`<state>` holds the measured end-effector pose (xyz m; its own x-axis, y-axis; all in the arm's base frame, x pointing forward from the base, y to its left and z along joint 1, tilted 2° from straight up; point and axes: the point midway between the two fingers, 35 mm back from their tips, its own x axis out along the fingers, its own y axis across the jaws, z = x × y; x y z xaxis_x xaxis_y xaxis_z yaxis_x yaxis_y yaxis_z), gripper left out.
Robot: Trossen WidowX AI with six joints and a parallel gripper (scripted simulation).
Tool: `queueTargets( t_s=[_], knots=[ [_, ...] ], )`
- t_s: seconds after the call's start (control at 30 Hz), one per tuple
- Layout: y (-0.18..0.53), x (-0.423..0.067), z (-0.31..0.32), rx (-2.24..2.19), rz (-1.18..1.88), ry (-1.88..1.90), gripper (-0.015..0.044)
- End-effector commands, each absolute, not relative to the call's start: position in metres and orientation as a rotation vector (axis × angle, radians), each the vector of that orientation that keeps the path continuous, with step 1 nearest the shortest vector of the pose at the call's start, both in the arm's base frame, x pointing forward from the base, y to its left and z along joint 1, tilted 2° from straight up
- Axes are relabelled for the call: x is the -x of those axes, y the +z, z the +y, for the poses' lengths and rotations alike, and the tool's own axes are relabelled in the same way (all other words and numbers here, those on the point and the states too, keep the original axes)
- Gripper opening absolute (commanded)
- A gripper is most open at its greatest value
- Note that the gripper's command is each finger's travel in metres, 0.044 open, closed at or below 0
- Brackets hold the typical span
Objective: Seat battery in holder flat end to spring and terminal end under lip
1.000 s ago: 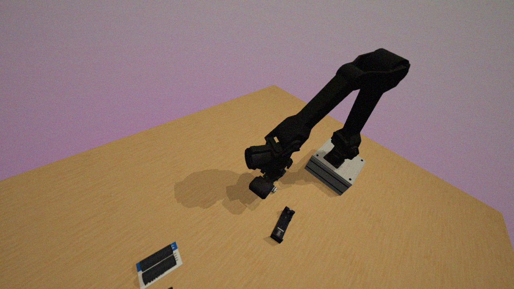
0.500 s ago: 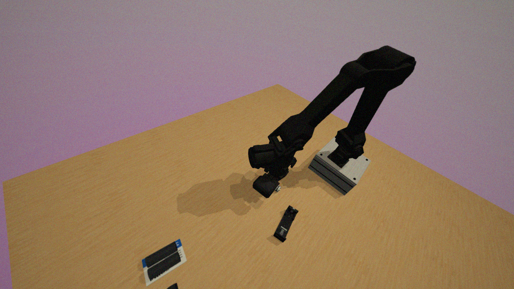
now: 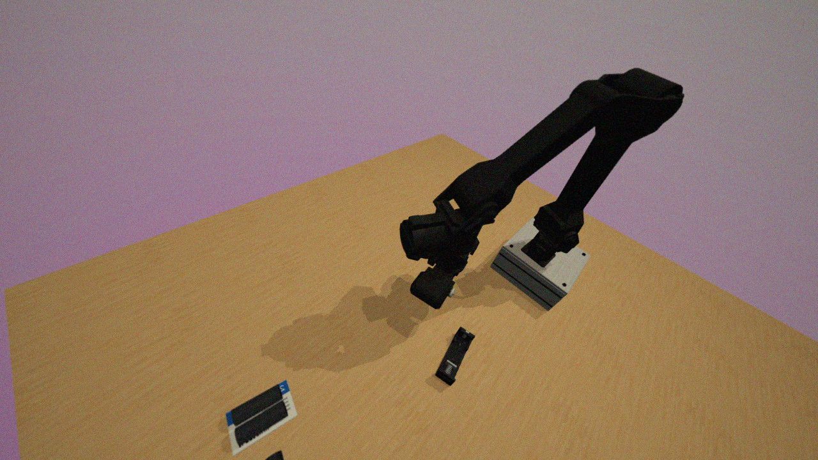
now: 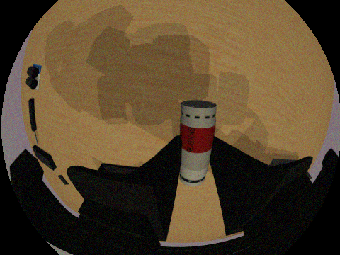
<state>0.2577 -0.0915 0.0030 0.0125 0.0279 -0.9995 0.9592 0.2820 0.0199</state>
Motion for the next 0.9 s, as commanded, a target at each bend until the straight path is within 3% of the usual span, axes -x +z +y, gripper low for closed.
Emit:
queueTargets(
  t_s=[0.0,0.67,0.87],
  knots=[
    [0.011,-0.271,-0.08,-0.883,1.379,-0.831,0.0078],
    [0.037,-0.314,0.02,0.149,1.526,0.194,0.0078],
    [0.039,-0.316,0.028,0.228,1.517,0.268,0.0078]
  ],
)
